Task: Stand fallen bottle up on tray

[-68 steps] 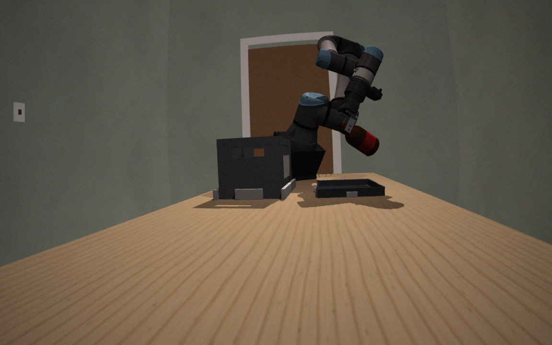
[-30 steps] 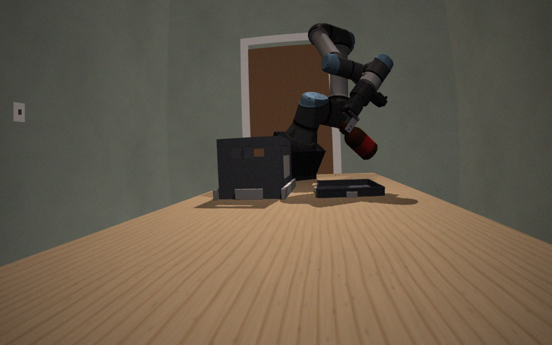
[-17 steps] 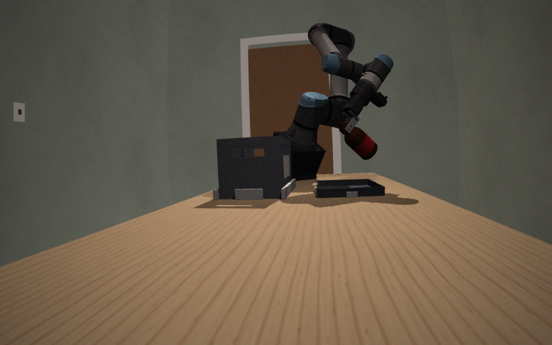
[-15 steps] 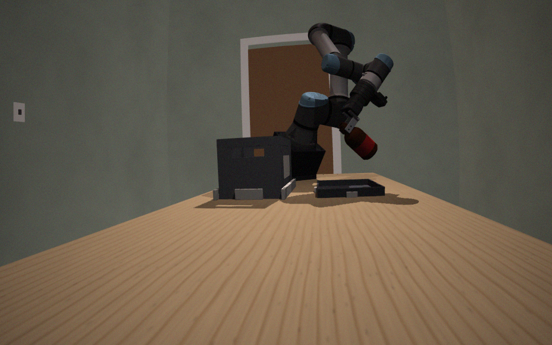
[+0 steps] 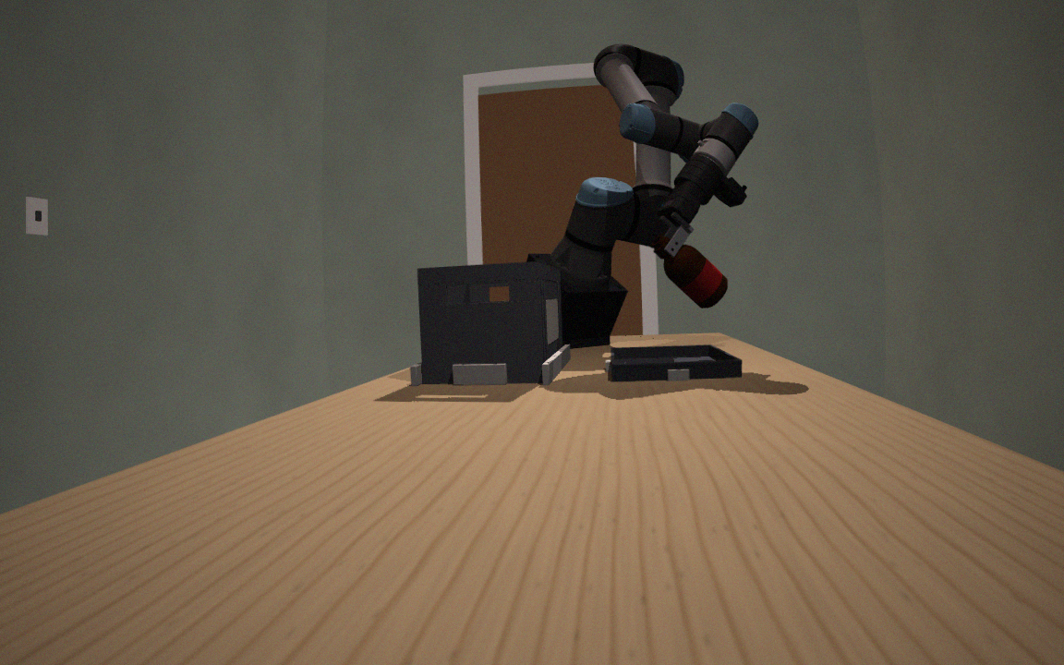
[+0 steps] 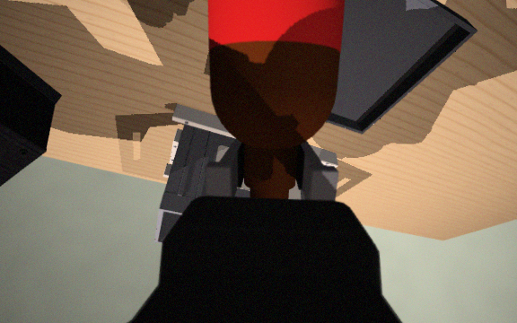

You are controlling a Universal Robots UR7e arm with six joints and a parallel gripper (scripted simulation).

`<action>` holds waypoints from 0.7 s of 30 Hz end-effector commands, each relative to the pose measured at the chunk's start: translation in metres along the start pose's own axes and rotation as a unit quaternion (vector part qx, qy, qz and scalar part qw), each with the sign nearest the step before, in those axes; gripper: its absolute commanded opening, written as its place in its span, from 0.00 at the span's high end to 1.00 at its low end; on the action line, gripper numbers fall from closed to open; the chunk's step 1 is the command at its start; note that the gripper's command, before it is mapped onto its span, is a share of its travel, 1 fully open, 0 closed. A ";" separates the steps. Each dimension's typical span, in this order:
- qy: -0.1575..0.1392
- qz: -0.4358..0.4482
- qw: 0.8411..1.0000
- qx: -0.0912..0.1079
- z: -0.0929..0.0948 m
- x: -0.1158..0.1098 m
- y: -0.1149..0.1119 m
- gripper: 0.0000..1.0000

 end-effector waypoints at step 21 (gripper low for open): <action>-0.023 0.002 1.000 0.007 0.001 0.004 0.000 1.00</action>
Point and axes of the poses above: the point where the finger pads meet when closed, its own z axis out along the fingers, its own y axis across the jaws, x = y × z, the point moved 10 cm from there along -z, back along the fingers, and after that the axes turned 5 degrees about -z, right-handed, at the moved point
